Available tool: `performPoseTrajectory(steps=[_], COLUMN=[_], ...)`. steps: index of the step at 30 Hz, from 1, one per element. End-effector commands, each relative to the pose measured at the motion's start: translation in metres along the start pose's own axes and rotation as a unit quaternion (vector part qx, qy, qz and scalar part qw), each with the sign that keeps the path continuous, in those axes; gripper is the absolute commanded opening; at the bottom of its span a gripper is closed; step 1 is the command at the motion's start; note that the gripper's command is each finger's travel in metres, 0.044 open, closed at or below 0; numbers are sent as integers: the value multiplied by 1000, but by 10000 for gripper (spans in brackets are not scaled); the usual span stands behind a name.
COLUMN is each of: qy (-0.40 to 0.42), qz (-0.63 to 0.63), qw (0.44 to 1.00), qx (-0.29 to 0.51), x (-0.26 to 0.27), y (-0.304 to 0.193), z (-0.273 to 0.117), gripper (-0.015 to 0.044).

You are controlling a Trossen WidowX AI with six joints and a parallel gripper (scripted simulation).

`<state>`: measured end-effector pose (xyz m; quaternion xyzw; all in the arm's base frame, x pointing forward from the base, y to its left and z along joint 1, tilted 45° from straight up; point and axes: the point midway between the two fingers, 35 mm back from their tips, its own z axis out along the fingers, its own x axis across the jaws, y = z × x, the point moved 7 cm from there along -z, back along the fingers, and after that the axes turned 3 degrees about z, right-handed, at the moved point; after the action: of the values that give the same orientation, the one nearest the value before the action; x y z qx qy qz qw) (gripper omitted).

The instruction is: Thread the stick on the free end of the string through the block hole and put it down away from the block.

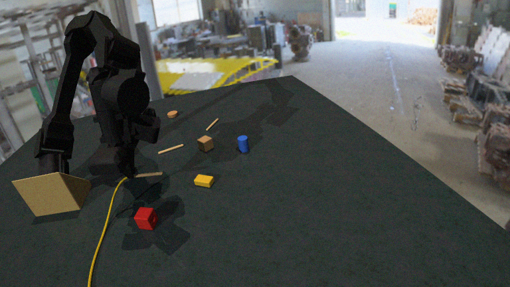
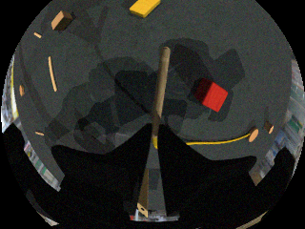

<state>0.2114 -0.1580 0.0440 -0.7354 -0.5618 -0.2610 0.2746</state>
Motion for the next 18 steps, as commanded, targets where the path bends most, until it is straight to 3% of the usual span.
performPoseTrajectory(steps=[1,18], qy=[-3,-9], qz=[48,264], qw=[999,964], qx=[3,15], x=[-5,-26], y=[2,8], z=[-2,-5], gripper=[0,0])
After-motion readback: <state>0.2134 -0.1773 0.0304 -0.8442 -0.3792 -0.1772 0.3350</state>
